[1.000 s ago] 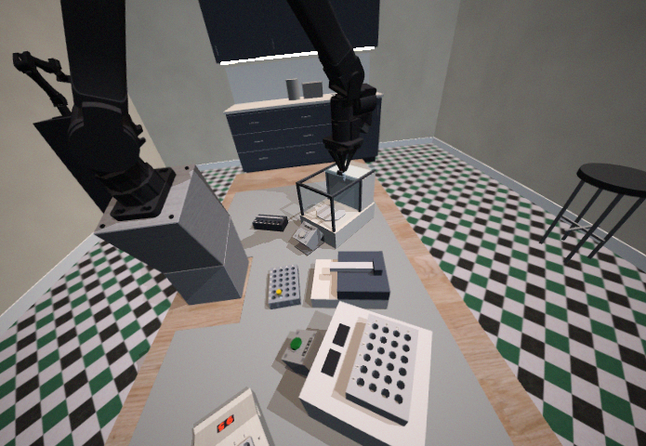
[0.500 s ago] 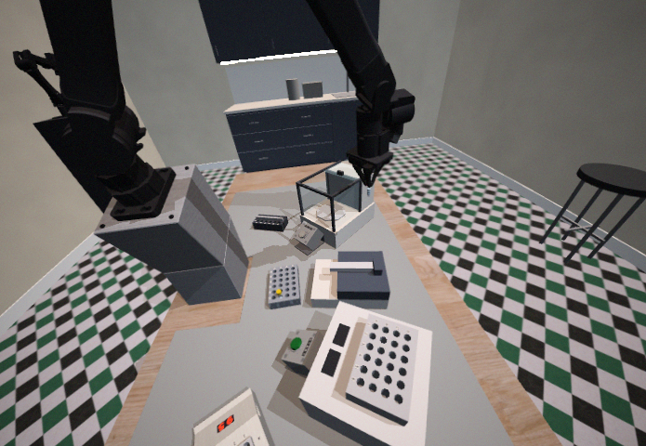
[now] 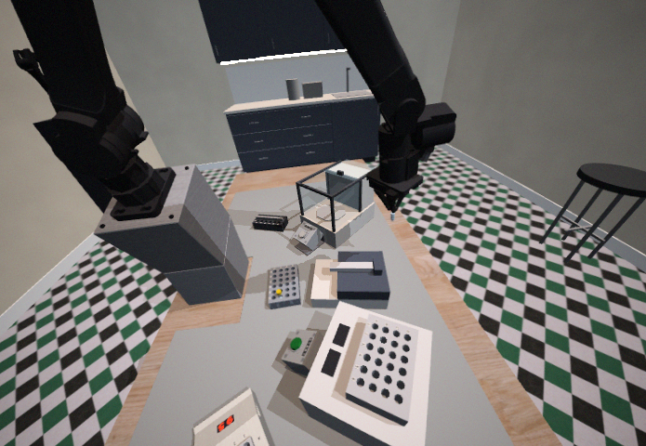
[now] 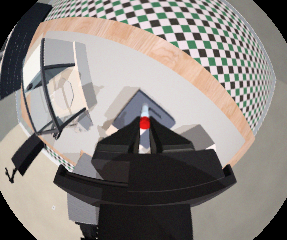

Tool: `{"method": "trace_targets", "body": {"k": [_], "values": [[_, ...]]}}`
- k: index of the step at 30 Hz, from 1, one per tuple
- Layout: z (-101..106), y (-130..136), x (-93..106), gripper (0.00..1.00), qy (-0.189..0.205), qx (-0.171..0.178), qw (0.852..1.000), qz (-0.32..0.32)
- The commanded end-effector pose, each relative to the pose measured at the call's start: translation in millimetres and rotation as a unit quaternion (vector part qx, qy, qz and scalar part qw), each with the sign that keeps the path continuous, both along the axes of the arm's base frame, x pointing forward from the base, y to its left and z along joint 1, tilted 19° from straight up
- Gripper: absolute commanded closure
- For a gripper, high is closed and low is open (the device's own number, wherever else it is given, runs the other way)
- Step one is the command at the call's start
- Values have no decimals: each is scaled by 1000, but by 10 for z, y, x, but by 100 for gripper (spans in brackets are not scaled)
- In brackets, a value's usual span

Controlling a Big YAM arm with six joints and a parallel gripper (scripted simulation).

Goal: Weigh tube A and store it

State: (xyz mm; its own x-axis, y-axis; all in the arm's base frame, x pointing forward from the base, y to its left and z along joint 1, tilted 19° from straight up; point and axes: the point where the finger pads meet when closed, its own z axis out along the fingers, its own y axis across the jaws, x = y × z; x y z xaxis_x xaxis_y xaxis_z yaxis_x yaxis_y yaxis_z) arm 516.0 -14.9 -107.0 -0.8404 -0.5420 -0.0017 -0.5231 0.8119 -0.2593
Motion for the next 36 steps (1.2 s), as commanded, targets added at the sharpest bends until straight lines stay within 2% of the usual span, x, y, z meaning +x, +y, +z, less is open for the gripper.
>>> {"method": "trace_targets", "body": {"k": [1,2,4,5,7,9,10,11,13,14,16,17,20,21,22,24,25,27,29,30,31,33,35,36], "values": [[229,-118,148,91,-35,1,999,19],[249,-200,159,91,-35,1,999,19],[418,-369,393,91,-54,-1,998,19],[308,-449,184,91,-50,-6,999,14],[347,-610,193,91,-52,-6,999,14],[523,-796,410,91,-71,-9,997,14],[524,-834,378,91,-64,-8,998,14],[420,-901,197,91,-66,-15,998,8],[460,-1059,191,91,-68,-15,998,8],[549,-1160,291,91,-78,-17,997,8],[549,-1160,291,91,-78,-17,997,8],[504,-1233,176,91,-80,-28,996,2],[564,-1467,151,91,-83,-28,996,2],[695,-1586,290,91,-96,-32,995,2],[731,-1671,283,91,-92,-31,995,2],[750,-1742,263,91,-90,-31,995,2],[651,-1791,99,91,-93,-43,995,-3],[692,-1940,68,91,-97,-44,994,-3],[879,-2164,207,91,-113,-50,992,-4],[878,-2198,166,91,-106,-48,993,-3],[773,-2230,-8,91,-105,-60,993,-9],[773,-2230,-8,91,-105,-60,993,-9],[814,-2376,-53,91,-109,-62,992,-9],[906,-2490,4,91,-117,-66,991,-10]]}}
